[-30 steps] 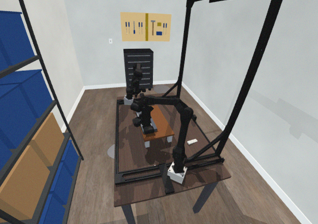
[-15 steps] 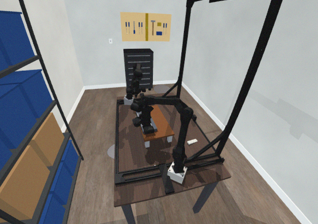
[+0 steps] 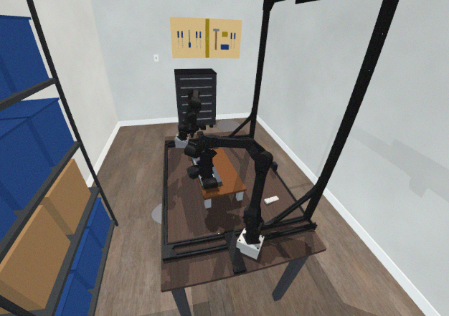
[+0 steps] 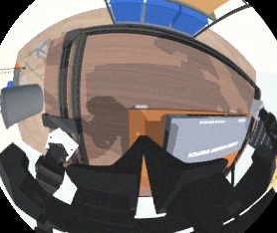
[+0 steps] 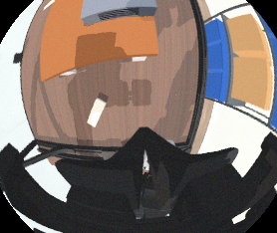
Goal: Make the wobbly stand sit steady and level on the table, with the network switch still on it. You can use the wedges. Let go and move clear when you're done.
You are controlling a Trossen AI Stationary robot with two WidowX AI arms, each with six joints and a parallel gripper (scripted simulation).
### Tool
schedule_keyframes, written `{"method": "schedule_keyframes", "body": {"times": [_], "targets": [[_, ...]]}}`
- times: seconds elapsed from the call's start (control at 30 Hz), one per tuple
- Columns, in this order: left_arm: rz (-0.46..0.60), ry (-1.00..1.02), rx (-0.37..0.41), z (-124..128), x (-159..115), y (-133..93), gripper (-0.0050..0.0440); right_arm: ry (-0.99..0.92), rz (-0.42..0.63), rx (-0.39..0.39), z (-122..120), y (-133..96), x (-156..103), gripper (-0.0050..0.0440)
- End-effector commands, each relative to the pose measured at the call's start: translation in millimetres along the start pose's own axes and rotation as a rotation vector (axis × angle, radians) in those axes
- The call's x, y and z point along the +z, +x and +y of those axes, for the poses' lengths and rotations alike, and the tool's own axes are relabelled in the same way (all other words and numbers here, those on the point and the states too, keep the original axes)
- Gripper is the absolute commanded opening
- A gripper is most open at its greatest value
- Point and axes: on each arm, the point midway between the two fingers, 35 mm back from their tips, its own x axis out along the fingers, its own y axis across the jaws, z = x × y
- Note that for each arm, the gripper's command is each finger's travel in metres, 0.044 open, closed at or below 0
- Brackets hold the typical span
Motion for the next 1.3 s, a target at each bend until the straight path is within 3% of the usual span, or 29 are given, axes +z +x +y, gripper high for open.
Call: {"method": "schedule_keyframes", "body": {"times": [0.0,0.3,0.53,0.87,1.07,1.27], "targets": [[-0.086,0.065,-0.073,-17,13,-11,0.0,0.0,0.0,0.0,0,0,0,0.0],[-0.507,0.338,-0.379,-92,56,-97,0.0,0.0,0.0,0.0,0,0,0,0.0],[-0.517,0.34,-0.39,-93,54,-102,0.0,0.0,0.0,0.0,0,0,0,0.0],[-0.962,0.554,-0.644,-143,57,-225,0.0,0.0,0.0,0.0,0,0,0,0.0],[-0.962,0.554,-0.644,-143,57,-225,0.0,0.0,0.0,0.0,0,0,0,0.0],[-1.192,0.633,-0.761,-152,40,-294,0.0,0.0,0.0,0.0,0,0,0,0.0]]}}
